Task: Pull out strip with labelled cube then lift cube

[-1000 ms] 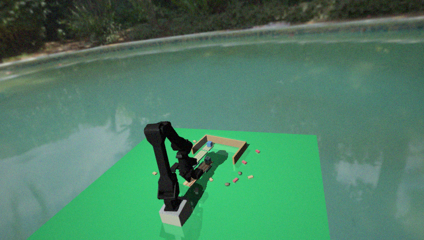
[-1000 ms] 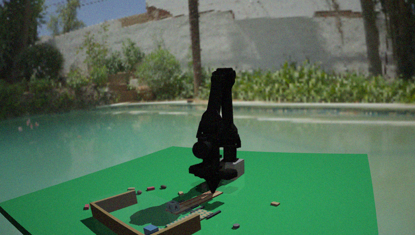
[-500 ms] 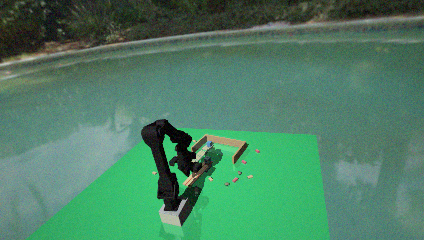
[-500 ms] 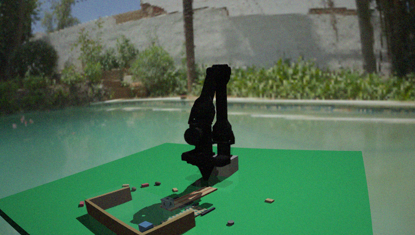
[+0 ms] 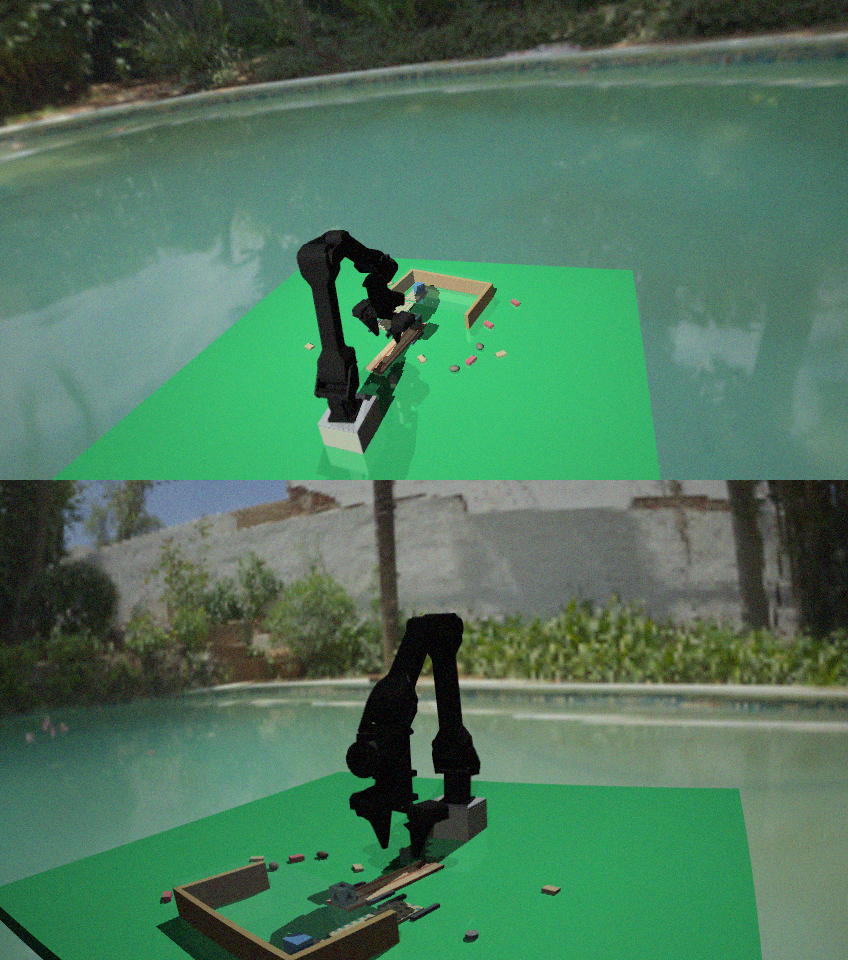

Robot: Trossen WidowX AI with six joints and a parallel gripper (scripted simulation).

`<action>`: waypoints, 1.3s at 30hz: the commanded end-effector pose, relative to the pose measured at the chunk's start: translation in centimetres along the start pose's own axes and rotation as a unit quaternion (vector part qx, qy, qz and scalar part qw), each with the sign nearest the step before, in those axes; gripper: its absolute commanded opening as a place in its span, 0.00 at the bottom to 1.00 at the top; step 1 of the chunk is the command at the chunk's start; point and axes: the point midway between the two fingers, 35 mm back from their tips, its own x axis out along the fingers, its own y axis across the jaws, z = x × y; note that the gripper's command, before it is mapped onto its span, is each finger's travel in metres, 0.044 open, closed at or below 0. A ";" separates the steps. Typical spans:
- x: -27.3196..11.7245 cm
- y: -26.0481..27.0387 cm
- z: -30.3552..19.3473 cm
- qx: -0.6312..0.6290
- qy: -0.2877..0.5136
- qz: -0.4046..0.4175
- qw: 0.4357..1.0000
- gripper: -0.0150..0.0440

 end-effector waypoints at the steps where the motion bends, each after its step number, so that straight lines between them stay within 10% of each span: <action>1: -0.1 0.0 1.5 -0.001 0.003 0.000 1.000 1.00; 35: -1.6 0.8 14.4 -0.001 -0.002 0.000 1.000 1.00; 39: -1.2 0.8 14.4 -0.001 -0.002 0.000 1.000 0.82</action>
